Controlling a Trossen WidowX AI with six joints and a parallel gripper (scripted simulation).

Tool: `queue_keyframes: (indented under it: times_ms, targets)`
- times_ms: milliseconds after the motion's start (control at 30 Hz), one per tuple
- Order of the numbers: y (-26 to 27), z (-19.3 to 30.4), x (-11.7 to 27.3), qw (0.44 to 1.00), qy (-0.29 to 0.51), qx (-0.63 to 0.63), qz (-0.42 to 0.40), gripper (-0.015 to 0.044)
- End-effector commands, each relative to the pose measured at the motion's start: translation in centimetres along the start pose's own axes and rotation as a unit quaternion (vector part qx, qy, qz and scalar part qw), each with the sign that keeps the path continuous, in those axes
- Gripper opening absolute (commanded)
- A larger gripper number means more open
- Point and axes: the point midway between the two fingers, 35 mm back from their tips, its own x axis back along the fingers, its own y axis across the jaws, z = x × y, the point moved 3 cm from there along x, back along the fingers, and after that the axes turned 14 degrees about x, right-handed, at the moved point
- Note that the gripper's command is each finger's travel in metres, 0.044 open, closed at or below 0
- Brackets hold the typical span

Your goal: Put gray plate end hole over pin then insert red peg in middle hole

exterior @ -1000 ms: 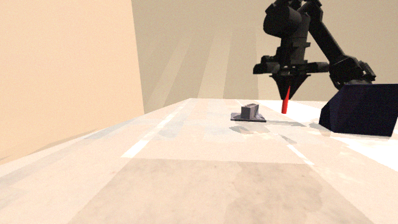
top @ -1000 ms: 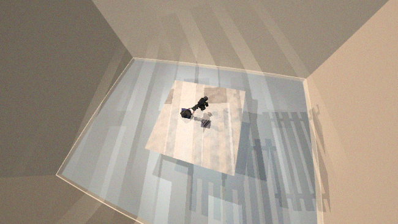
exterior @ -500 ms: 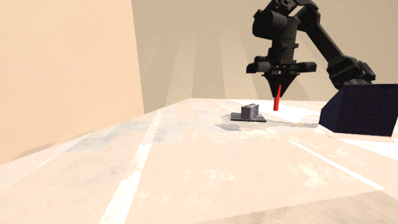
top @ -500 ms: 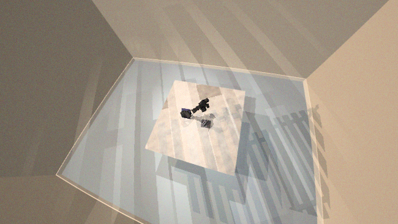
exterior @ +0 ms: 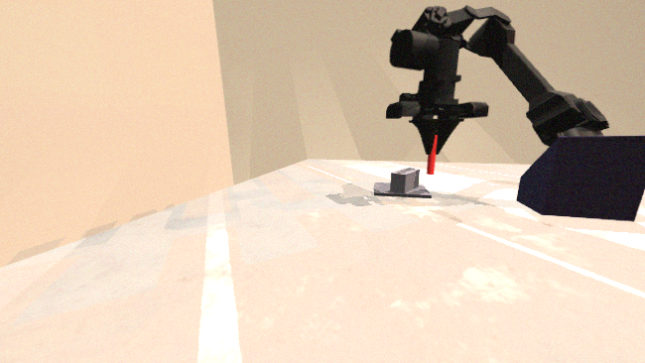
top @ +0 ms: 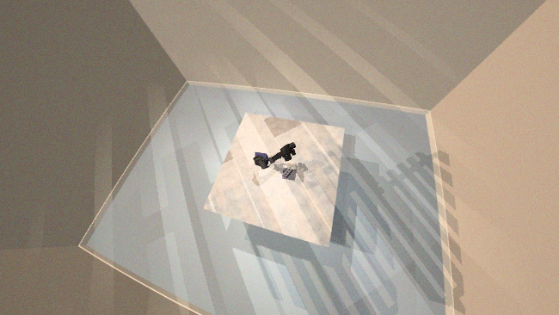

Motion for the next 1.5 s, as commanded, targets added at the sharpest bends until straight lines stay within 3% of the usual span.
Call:
queue_keyframes:
  times_ms: [0,1467]
  targets:
    - [-0.3,-1.4,0.0,1.000,-0.001,0.000,0.000,0.0000]
    - [-5.6,-12.8,-0.1,1.000,-0.012,-0.006,0.011,0.0000]
